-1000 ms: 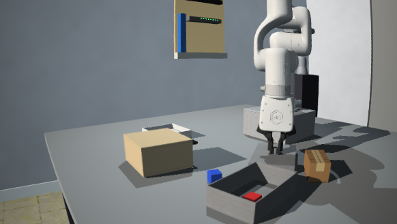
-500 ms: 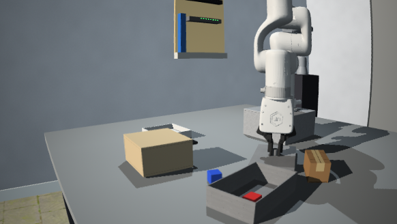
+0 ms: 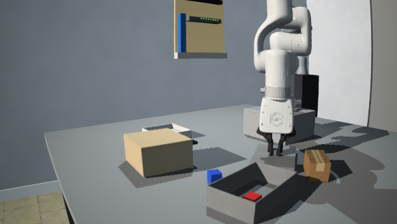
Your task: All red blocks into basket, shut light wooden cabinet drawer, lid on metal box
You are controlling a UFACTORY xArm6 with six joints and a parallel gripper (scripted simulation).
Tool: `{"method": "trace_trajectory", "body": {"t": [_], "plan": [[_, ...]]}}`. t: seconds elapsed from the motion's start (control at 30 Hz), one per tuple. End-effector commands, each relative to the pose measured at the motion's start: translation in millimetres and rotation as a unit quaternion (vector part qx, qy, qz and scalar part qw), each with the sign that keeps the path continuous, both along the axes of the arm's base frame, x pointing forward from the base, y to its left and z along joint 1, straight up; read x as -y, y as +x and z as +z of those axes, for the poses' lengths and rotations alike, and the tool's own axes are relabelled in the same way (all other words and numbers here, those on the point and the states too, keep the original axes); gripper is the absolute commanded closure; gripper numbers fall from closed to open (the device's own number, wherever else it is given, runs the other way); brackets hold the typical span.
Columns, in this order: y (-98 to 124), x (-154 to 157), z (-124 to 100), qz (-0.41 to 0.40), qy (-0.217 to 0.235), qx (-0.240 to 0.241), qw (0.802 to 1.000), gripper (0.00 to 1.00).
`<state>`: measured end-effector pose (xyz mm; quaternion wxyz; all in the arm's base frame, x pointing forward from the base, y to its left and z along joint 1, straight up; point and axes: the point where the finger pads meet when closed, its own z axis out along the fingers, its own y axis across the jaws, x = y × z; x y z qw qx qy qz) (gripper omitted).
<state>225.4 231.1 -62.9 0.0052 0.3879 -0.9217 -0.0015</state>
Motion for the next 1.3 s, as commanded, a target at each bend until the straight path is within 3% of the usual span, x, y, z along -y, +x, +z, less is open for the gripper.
{"method": "trace_trajectory", "body": {"t": [0.0, 0.03, 1.27], "plan": [[0.9, -1.0, 0.7, 0.000, 0.001, 0.001, 1.000, 1.00], [0.9, -1.0, 0.7, 0.000, 0.001, 0.001, 1.000, 0.72], [0.9, -1.0, 1.1, 0.000, 0.001, 0.001, 1.000, 0.72]]}}
